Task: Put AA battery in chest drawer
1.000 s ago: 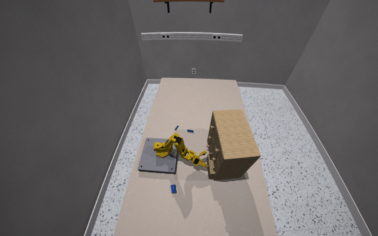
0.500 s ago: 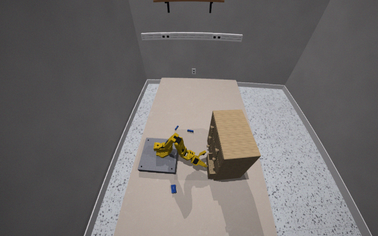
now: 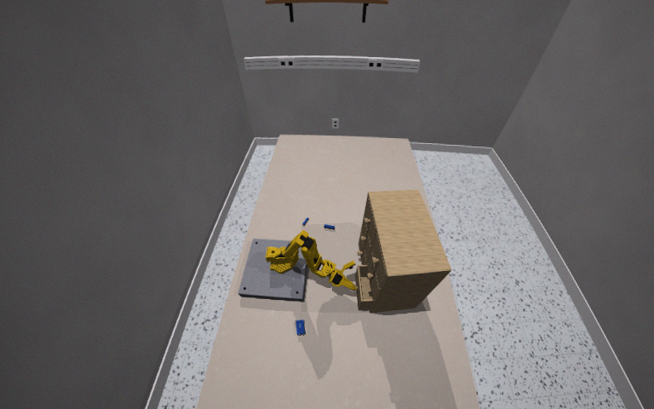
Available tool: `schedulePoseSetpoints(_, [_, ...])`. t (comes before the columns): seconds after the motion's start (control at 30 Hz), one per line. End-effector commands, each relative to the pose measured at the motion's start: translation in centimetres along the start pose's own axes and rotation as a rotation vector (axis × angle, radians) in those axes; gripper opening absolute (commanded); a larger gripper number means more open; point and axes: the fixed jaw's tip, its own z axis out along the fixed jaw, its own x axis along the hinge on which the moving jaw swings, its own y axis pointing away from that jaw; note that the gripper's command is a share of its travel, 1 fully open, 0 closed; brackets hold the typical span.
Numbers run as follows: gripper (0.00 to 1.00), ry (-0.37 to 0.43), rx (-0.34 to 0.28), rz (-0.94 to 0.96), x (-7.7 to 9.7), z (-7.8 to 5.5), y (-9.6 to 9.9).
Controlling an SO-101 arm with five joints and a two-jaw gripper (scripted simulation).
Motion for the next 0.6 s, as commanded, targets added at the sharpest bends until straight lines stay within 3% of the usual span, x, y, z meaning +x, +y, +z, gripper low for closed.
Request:
schedulePoseSetpoints(0.0, [0.0, 0.024, 0.002, 0.002, 0.64, -0.37, -0.12])
schedulePoseSetpoints(0.57, [0.0, 0.031, 0.007, 0.005, 0.92, -0.78, -0.14])
